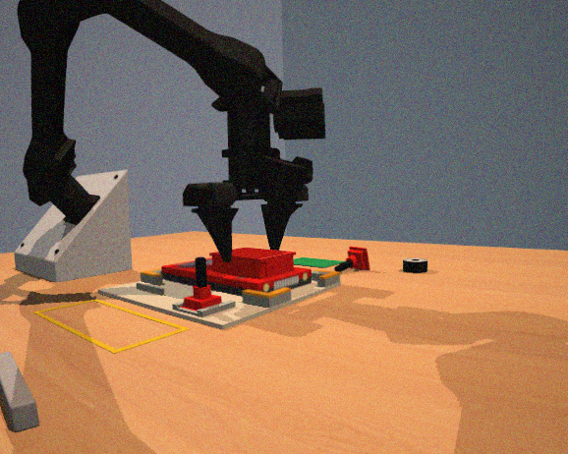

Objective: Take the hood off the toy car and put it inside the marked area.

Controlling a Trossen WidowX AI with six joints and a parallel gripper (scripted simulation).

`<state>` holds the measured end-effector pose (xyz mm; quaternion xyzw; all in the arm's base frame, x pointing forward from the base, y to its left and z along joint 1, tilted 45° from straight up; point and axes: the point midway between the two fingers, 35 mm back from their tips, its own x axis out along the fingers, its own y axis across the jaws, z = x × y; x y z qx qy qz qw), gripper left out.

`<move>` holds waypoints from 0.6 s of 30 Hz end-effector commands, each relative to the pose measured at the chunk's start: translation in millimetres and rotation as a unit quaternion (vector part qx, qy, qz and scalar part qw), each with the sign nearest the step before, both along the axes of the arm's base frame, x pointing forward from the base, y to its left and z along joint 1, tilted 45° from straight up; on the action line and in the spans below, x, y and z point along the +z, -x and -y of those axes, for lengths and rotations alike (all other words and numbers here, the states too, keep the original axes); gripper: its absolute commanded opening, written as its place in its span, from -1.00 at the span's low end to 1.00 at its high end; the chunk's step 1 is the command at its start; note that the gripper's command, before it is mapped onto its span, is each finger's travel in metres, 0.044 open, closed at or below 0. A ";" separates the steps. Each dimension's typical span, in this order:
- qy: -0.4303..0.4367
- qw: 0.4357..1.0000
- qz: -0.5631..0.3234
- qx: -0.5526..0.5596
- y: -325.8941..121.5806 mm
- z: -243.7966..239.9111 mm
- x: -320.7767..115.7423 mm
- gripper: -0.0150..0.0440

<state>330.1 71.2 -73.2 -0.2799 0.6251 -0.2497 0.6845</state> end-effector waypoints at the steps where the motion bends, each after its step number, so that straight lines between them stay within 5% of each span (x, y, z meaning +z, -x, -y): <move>1: 0.002 1.000 -0.001 0.002 0.0 1.8 -1.8 1.00; 14: 0.002 1.000 -0.001 0.002 -0.5 6.3 -6.3 1.00; 18: 0.000 1.000 0.000 0.000 -0.6 4.9 -4.9 0.71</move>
